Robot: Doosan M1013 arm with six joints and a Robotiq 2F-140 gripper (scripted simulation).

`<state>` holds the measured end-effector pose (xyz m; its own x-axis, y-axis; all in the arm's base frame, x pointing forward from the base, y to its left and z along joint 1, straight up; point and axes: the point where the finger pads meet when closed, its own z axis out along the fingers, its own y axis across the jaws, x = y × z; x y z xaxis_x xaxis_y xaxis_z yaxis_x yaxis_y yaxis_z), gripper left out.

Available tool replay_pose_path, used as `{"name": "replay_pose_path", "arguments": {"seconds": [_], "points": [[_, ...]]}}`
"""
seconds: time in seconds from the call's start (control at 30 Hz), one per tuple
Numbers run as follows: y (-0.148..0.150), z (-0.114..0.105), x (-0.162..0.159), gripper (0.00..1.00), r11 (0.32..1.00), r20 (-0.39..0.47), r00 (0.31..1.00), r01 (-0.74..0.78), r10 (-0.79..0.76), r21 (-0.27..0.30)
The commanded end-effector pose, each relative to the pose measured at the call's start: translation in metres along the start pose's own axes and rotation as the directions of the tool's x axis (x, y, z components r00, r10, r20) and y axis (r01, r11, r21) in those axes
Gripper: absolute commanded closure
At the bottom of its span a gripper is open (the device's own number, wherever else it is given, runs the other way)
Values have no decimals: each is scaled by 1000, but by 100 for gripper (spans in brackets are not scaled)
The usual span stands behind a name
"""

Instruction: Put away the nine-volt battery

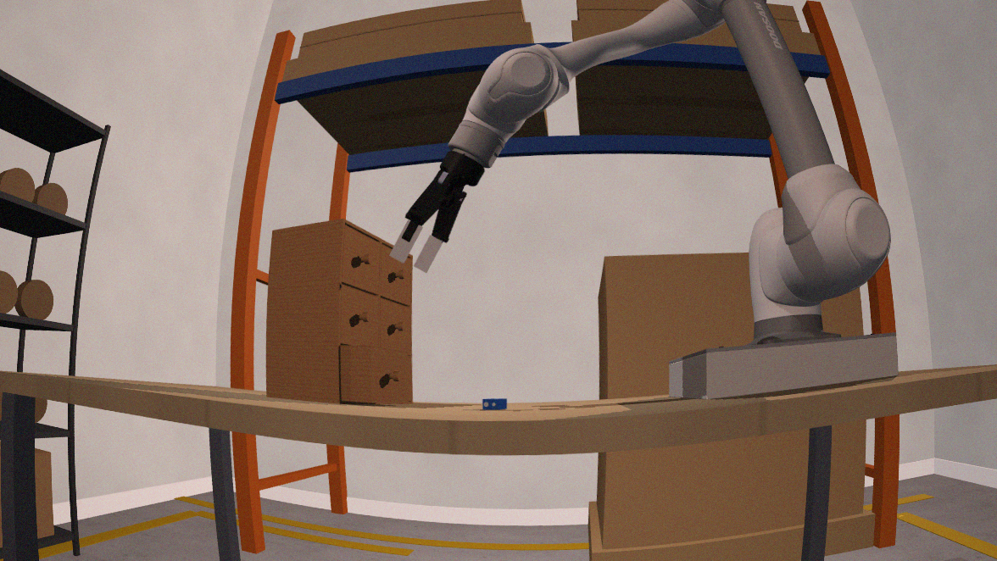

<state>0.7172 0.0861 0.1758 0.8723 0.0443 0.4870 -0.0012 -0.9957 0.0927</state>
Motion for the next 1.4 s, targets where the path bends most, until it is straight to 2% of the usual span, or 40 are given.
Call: {"name": "replay_pose_path", "arguments": {"seconds": [0.0,0.3,0.5,0.77,1.2,1.3,1.37], "points": [[0,-12,-1,0,1000,72,997,-15,13,23],[-3,-66,-15,0,993,337,936,-112,98,22],[-4,-92,-22,0,987,456,880,-158,135,13],[-4,-102,-25,0,985,499,854,-174,147,7],[-4,-102,-25,0,985,501,854,-171,143,10],[-6,-94,-31,0,992,500,862,-118,82,40],[-8,-83,-40,0,996,494,870,-37,-11,87]]}}
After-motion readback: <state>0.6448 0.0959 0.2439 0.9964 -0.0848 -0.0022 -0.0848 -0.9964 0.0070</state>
